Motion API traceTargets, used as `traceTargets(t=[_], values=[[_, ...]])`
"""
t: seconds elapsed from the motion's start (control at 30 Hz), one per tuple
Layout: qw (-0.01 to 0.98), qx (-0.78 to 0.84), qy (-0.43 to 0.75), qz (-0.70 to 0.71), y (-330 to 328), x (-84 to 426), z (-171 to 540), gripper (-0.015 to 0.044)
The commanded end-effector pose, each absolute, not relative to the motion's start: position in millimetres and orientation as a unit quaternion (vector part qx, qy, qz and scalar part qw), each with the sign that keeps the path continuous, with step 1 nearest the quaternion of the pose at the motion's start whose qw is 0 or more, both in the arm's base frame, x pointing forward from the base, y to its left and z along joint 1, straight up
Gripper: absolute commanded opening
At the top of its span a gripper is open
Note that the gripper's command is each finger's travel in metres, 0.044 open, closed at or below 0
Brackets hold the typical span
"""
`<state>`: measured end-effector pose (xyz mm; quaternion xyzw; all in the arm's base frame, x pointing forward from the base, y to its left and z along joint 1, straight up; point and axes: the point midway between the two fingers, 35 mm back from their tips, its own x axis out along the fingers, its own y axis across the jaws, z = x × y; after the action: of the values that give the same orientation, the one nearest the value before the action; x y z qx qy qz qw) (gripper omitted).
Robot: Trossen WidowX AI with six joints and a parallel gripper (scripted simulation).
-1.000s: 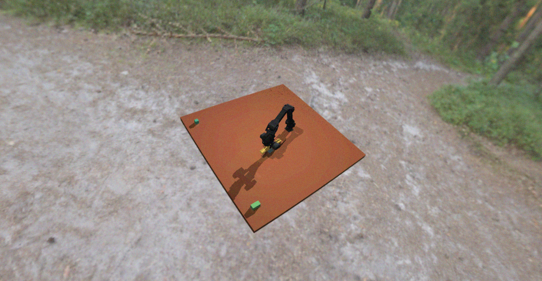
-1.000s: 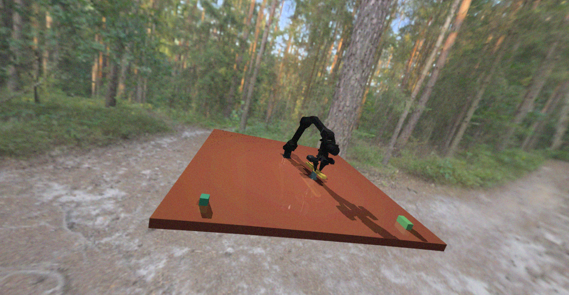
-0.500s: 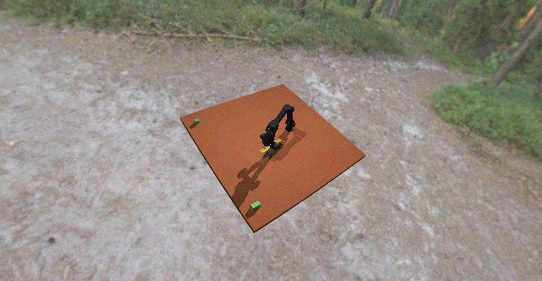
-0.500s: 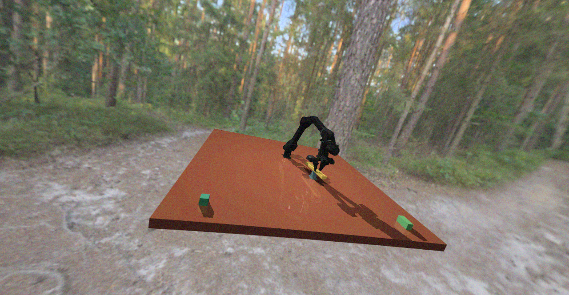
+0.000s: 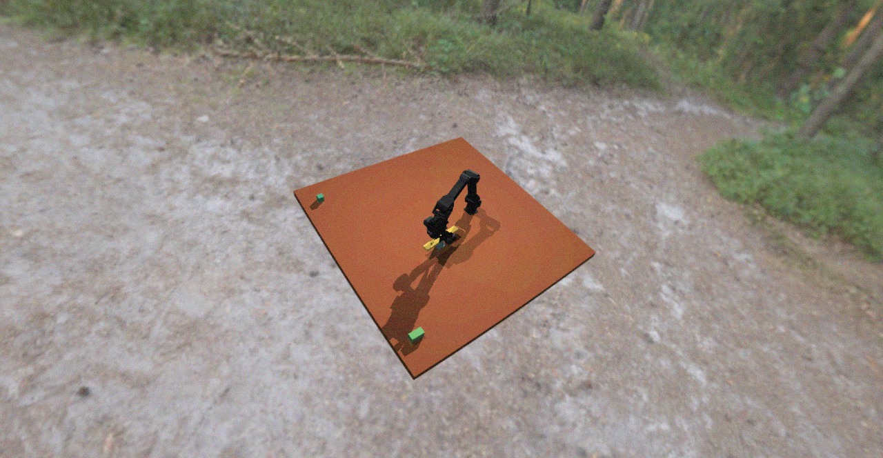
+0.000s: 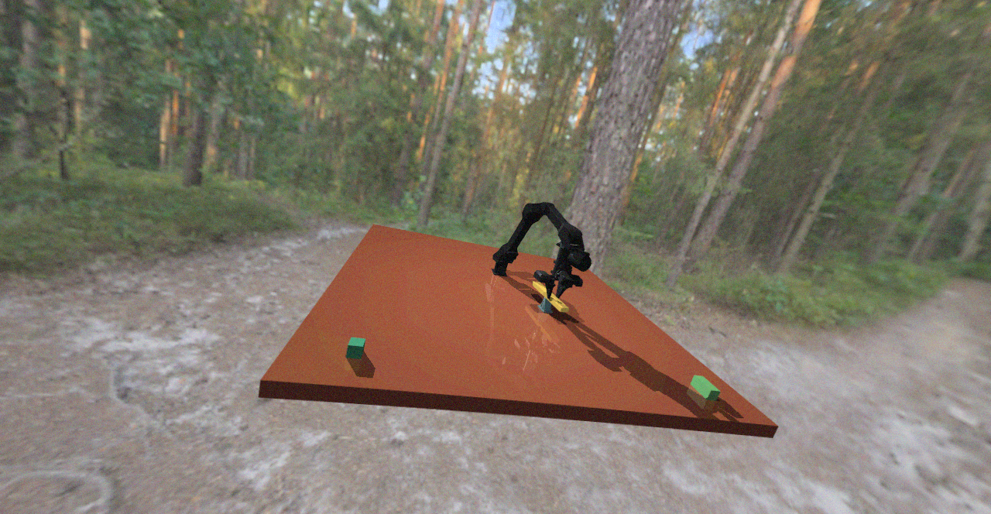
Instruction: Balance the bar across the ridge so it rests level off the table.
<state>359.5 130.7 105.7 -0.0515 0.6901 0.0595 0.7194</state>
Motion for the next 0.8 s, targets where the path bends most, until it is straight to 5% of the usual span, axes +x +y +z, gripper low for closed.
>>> traceTargets(t=[0.0,0.77], values=[[0.718,-0.051,0.691,0.058,130.6,359.4,102.4,0.0],[0.72,-0.051,0.69,0.06,130.8,359.8,105.8,0.0]])
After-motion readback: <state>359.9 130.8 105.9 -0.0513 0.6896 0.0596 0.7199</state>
